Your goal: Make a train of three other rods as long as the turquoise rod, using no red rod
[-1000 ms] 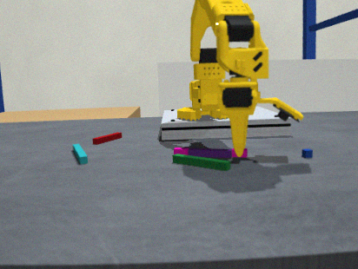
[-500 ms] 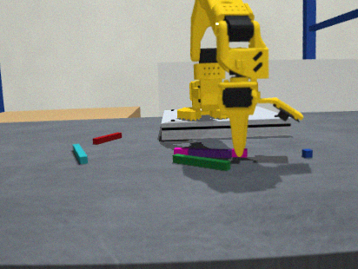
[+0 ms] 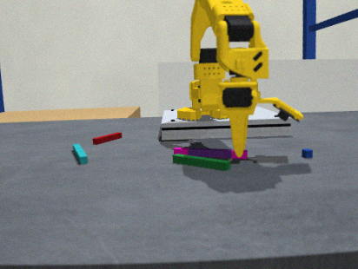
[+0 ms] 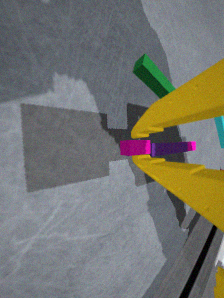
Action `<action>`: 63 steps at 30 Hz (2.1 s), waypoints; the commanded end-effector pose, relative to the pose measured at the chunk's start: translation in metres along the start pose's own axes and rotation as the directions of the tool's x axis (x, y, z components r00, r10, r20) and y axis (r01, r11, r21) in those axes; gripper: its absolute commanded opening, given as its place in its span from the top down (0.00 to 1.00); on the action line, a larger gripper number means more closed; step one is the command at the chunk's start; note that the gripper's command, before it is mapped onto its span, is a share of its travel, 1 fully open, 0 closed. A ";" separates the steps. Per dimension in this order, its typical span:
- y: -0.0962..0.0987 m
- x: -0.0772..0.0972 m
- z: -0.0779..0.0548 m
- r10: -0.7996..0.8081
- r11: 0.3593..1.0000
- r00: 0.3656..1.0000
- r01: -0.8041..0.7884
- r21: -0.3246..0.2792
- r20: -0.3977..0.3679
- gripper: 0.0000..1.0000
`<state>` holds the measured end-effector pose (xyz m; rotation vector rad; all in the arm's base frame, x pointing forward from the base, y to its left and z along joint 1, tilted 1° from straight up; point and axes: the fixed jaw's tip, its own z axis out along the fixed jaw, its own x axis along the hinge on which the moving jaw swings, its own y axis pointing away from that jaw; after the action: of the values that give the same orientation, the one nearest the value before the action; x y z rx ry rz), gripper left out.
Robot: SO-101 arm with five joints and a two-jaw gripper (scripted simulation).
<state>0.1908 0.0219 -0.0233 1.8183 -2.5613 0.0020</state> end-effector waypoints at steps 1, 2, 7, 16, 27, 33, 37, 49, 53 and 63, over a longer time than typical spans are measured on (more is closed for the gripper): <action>-0.003 -0.001 -0.002 -0.009 1.000 1.000 0.009 0.011 0.006 0.92; -0.003 -0.001 -0.002 -0.009 1.000 1.000 0.009 0.011 0.006 0.91; -0.003 -0.001 -0.002 -0.009 1.000 1.000 0.009 0.011 0.006 0.88; -0.003 -0.001 -0.002 -0.009 1.000 1.000 0.009 0.011 0.006 0.84; -0.002 -0.001 -0.003 -0.009 1.000 1.000 0.009 0.011 0.006 0.83; 0.002 -0.001 -0.004 -0.009 1.000 1.000 0.009 0.011 0.006 0.83; 0.005 -0.001 -0.005 -0.009 1.000 1.000 0.009 0.011 0.007 0.83; 0.006 -0.001 -0.005 -0.009 1.000 1.000 0.009 0.011 0.007 0.83; 0.006 -0.001 -0.005 -0.009 1.000 1.000 0.009 0.011 0.007 0.83; 0.006 -0.001 -0.006 -0.009 1.000 1.000 0.009 0.011 0.007 0.83</action>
<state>0.1890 0.0234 -0.0183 1.8382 -2.5654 0.0153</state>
